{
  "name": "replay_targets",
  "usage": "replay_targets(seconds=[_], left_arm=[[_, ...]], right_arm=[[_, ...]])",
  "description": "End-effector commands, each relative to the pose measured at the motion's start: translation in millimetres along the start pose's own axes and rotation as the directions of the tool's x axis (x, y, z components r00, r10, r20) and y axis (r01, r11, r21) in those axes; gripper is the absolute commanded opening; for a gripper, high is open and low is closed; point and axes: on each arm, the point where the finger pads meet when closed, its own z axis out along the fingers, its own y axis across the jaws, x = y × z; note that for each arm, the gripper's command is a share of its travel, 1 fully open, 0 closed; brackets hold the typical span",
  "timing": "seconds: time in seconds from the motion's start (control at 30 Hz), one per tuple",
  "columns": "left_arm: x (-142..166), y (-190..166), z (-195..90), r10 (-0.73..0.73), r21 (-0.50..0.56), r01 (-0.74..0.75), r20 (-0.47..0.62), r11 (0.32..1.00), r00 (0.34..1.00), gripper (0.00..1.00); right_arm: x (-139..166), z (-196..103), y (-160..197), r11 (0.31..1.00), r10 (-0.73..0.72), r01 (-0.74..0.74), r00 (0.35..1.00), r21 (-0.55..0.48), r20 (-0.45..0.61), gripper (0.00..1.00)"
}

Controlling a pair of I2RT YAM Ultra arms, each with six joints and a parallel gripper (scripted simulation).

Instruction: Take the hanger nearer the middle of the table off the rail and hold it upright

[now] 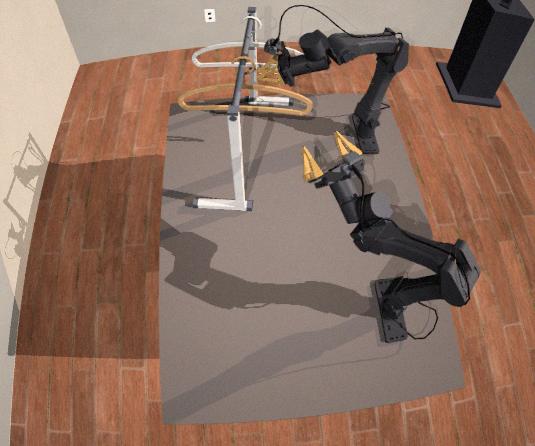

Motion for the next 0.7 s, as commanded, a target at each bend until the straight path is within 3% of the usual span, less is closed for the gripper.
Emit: replay_targets(seconds=[0.0,0.67], left_arm=[[-19,-2,4,0.012,0.009,-0.012,0.048,1.000,0.999,1.00],[-19,-2,4,0.012,0.009,-0.012,0.048,1.000,0.999,1.00]], right_arm=[[-21,0,-7,1.000,0.019,-0.019,0.999,0.002,0.030,0.31],[-30,27,-7,1.000,0.030,-0.030,0.998,-0.002,0.054,0.31]])
